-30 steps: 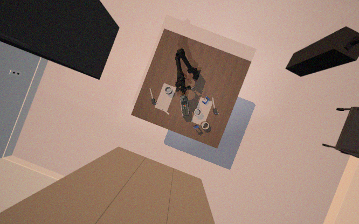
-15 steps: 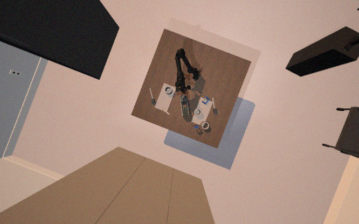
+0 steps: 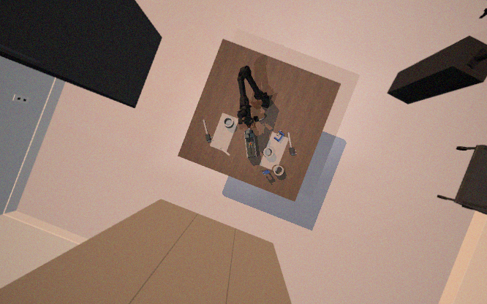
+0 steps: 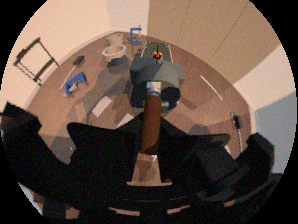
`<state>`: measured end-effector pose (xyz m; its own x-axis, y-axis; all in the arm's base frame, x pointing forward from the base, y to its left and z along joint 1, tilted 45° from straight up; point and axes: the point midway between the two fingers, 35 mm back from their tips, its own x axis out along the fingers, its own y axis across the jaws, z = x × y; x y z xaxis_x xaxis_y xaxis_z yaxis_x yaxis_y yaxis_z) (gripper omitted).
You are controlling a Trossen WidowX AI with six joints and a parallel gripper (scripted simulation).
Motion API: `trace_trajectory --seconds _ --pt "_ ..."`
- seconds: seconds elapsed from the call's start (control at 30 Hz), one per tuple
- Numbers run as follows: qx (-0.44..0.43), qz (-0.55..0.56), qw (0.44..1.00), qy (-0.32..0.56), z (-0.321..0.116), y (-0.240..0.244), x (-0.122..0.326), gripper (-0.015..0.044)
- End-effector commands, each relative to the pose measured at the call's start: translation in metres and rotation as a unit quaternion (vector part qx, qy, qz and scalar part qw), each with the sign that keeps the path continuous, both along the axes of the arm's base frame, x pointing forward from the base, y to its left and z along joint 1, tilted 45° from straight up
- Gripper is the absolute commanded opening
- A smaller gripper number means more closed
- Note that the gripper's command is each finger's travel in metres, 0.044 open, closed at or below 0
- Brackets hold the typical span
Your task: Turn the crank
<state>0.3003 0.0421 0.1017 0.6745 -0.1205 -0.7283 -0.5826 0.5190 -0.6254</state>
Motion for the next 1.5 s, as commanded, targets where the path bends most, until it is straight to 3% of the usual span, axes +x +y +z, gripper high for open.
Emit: trace_trajectory --seconds 0.0,1.47 --pt "-0.002 -0.006 1.0 -0.011 0.007 -0.003 0.005 0.0" --pt "-0.003 -0.006 1.0 -0.012 0.01 -0.025 0.02 0.0"
